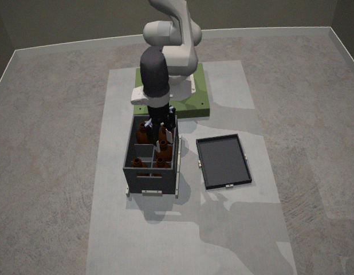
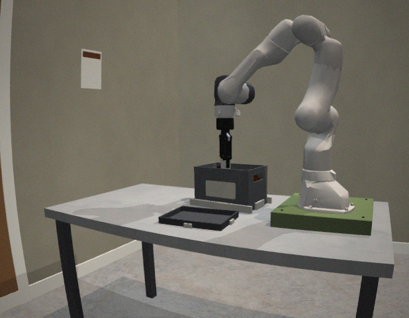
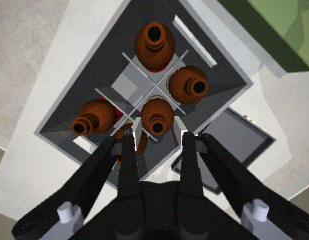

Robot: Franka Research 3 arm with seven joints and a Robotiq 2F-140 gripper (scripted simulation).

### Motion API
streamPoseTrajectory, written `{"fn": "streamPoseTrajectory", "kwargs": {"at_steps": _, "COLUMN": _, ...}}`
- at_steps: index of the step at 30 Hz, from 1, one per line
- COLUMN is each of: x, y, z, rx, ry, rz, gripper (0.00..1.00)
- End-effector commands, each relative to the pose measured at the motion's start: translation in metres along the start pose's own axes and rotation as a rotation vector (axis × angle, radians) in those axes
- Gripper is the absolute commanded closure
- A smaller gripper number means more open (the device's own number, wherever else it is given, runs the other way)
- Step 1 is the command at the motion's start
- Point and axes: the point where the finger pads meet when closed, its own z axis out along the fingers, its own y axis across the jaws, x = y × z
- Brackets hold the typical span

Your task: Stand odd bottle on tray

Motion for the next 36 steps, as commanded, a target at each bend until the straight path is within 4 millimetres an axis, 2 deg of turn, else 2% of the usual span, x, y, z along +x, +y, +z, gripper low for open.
{"fn": "streamPoseTrajectory", "kwargs": {"at_steps": 1, "x": 0.0000, "y": 0.0003, "z": 0.0010, "rx": 0.002, "ry": 0.002, "rz": 0.002, "gripper": 0.56}}
{"fn": "streamPoseTrajectory", "kwargs": {"at_steps": 29, "x": 0.0000, "y": 0.0003, "z": 0.0010, "rx": 0.002, "ry": 0.002, "rz": 0.002, "gripper": 0.56}}
{"fn": "streamPoseTrajectory", "kwargs": {"at_steps": 30, "x": 0.0000, "y": 0.0003, "z": 0.0010, "rx": 0.002, "ry": 0.002, "rz": 0.002, "gripper": 0.90}}
{"fn": "streamPoseTrajectory", "kwargs": {"at_steps": 36, "x": 0.0000, "y": 0.0003, "z": 0.0010, "rx": 0.002, "ry": 0.002, "rz": 0.002, "gripper": 0.90}}
